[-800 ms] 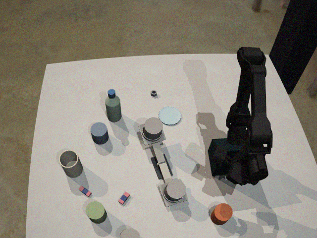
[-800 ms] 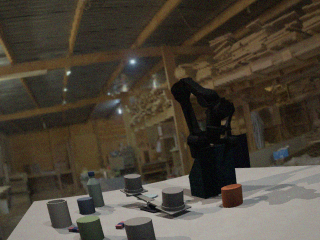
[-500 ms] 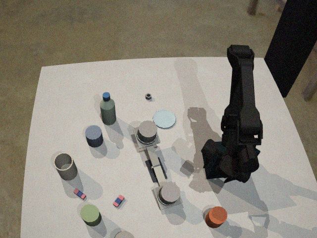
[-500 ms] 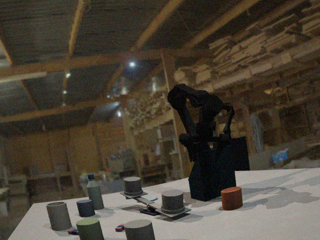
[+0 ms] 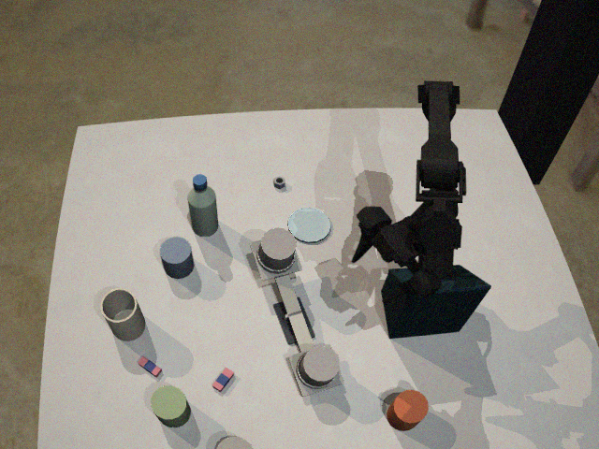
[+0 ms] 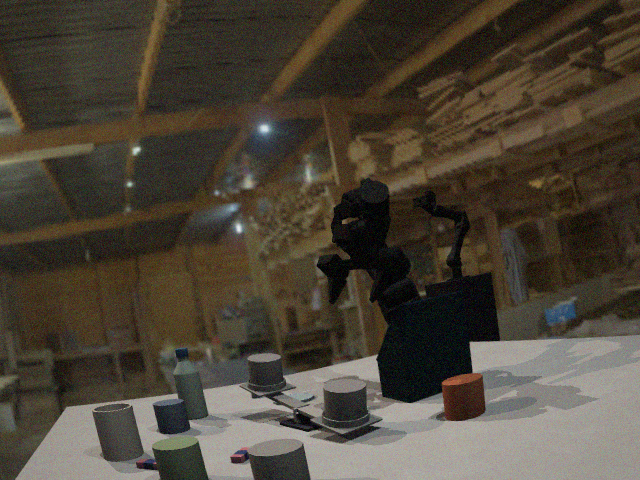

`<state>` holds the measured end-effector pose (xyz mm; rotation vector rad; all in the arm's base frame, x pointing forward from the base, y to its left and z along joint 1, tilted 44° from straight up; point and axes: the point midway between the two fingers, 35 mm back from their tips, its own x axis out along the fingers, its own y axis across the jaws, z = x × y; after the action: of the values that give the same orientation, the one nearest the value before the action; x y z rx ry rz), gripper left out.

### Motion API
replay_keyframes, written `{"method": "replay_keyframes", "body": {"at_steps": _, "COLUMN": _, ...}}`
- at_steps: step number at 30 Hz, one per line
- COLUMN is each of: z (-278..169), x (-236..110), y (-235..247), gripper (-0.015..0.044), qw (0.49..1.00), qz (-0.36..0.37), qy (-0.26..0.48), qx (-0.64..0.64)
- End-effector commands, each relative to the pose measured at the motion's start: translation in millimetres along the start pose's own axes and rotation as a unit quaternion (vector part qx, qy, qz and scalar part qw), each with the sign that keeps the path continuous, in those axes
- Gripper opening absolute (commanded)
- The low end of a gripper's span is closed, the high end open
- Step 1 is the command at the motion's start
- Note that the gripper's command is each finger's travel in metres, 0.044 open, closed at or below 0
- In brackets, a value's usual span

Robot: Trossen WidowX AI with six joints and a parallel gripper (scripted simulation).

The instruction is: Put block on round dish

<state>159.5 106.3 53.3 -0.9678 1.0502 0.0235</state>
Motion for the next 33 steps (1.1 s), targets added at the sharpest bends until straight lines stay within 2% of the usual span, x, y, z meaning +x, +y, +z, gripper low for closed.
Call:
{"method": "replay_keyframes", "body": {"at_steps": 1, "z": -2.1, "x": -4.7, "y": -31.0, "gripper": 0.0440, "qw": 0.998, "qz": -0.024, "qy": -0.029, "qx": 0.058}}
{"method": "replay_keyframes", "body": {"at_steps": 6, "z": -8.7, "x": -9.6, "y": -62.6, "gripper": 0.0440, "qw": 0.990, "qz": -0.050, "qy": -0.058, "qx": 0.120}}
{"method": "replay_keyframes", "body": {"at_steps": 14, "z": -7.3, "x": -9.3, "y": -63.0, "gripper": 0.0440, "qw": 0.989, "qz": -0.050, "qy": -0.055, "qx": 0.131}}
{"method": "replay_keyframes", "body": {"at_steps": 23, "z": 12.3, "x": -0.4, "y": -53.0, "gripper": 0.0440, "qw": 0.972, "qz": -0.042, "qy": -0.007, "qx": 0.233}}
{"method": "replay_keyframes", "body": {"at_steps": 33, "z": 33.6, "x": 18.8, "y": -38.4, "gripper": 0.0440, "qw": 0.927, "qz": -0.050, "qy": 0.054, "qx": 0.369}}
